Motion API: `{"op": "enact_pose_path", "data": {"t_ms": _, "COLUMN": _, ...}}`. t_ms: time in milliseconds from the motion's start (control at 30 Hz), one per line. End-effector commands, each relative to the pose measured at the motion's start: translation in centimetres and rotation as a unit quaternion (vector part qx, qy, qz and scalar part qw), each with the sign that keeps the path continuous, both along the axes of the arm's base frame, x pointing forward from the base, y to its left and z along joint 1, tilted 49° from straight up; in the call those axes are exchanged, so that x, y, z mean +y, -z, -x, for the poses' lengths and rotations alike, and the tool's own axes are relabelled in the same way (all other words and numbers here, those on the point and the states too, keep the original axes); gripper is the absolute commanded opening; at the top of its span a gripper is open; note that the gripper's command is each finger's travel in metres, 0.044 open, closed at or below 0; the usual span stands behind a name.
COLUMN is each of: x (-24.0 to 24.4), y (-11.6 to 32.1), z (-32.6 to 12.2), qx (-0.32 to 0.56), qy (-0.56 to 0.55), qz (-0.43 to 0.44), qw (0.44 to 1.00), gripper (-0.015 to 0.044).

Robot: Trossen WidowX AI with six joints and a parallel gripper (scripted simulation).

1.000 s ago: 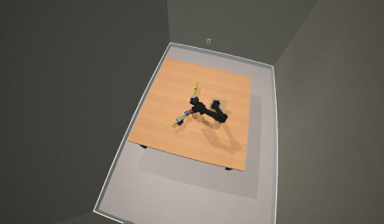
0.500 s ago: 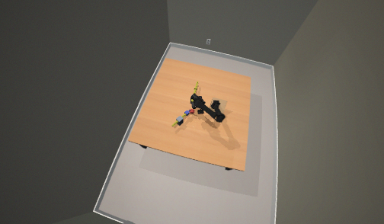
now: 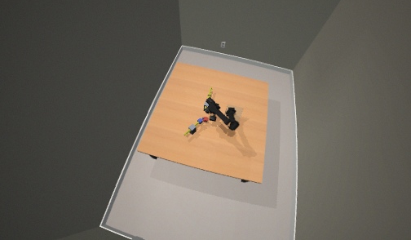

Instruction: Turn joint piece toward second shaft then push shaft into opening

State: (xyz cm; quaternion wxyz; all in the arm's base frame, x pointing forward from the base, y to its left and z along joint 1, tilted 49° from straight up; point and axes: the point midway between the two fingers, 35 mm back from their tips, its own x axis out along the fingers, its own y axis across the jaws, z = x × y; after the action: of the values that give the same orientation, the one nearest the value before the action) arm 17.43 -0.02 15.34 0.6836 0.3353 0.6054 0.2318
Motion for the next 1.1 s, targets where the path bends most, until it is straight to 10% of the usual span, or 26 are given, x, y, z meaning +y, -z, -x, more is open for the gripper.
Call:
{"op": "enact_pose_path", "data": {"t_ms": 0, "x": 0.2, "y": 0.1, "z": 0.1, "qx": 0.01, "qy": 0.01, "qz": -0.01, "qw": 1.0, "gripper": 0.044}}
{"op": "enact_pose_path", "data": {"t_ms": 1067, "x": 2.8, "y": 2.9, "z": 0.3, "qx": -0.167, "qy": 0.017, "qz": 0.015, "qw": 0.986, "gripper": 0.044}}
